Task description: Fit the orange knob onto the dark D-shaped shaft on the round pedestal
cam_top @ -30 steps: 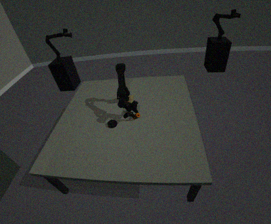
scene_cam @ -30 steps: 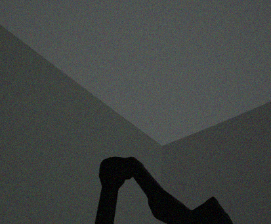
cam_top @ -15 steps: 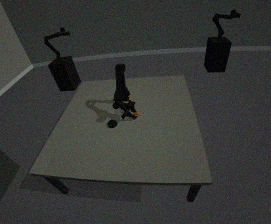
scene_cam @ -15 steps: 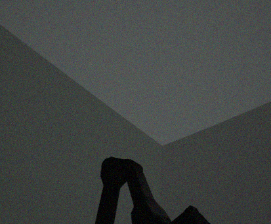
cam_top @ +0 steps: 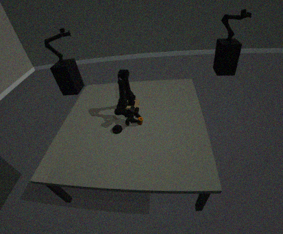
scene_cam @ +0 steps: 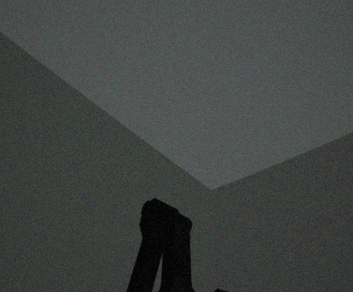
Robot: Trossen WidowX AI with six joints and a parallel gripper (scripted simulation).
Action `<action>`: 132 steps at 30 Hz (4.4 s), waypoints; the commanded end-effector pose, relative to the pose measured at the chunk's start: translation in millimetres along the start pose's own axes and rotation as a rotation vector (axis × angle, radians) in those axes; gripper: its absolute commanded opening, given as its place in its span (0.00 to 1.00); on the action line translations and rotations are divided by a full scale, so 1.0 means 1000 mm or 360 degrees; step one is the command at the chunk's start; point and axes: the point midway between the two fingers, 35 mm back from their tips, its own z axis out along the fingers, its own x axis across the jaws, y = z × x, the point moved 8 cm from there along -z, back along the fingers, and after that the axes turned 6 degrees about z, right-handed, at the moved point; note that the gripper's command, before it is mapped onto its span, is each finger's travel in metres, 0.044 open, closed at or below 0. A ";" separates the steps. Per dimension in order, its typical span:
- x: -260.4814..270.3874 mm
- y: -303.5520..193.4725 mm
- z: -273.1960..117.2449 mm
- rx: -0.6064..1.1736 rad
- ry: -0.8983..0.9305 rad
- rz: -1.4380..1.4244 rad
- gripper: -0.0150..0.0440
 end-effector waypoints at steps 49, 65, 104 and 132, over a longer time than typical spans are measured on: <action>-0.002 0.002 -0.007 -0.0113 0.0017 0.0008 1.00; -0.009 0.084 -0.006 0.0219 -0.0051 0.0144 1.00; 0.018 0.181 0.036 0.1770 -0.1113 0.1261 1.00; 0.013 0.130 0.052 0.1703 -0.1250 0.1455 1.00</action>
